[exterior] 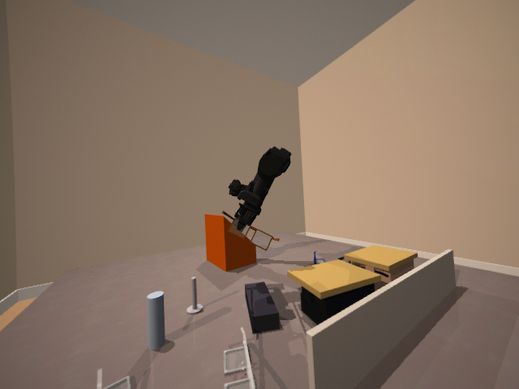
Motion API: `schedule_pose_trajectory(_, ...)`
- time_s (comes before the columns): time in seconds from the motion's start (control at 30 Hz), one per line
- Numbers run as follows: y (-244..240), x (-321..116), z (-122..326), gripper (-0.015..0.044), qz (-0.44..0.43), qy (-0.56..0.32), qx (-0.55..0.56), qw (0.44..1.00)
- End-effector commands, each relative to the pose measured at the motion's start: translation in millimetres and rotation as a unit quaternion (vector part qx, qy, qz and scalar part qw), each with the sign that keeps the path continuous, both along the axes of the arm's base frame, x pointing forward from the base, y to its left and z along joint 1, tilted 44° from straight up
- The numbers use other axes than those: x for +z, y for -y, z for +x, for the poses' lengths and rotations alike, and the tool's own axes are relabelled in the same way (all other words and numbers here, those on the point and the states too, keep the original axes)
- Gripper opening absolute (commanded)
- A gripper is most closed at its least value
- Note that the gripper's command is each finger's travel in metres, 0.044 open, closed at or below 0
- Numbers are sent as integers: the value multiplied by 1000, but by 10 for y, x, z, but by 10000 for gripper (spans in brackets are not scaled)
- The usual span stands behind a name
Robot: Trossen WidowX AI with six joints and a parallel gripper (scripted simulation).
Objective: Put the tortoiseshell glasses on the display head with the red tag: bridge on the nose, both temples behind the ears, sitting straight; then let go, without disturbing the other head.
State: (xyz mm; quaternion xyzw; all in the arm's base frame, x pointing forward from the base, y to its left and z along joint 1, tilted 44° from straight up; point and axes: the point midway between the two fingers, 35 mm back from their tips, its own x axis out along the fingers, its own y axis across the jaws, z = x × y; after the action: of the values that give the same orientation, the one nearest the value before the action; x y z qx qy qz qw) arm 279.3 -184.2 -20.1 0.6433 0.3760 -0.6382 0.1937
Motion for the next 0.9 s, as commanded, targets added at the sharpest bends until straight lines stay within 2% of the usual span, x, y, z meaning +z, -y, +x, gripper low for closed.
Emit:
schedule_pose_trajectory(0.0, -142, 177, 84, 0, -25, 4, -3, 1000)
schedule_pose_trajectory(0.43, -712, 752, 319, 0, -92, 48, -11, 995)
schedule_pose_trajectory(0.87, -1325, 1286, 346, 0, -133, 116, -28, 984)
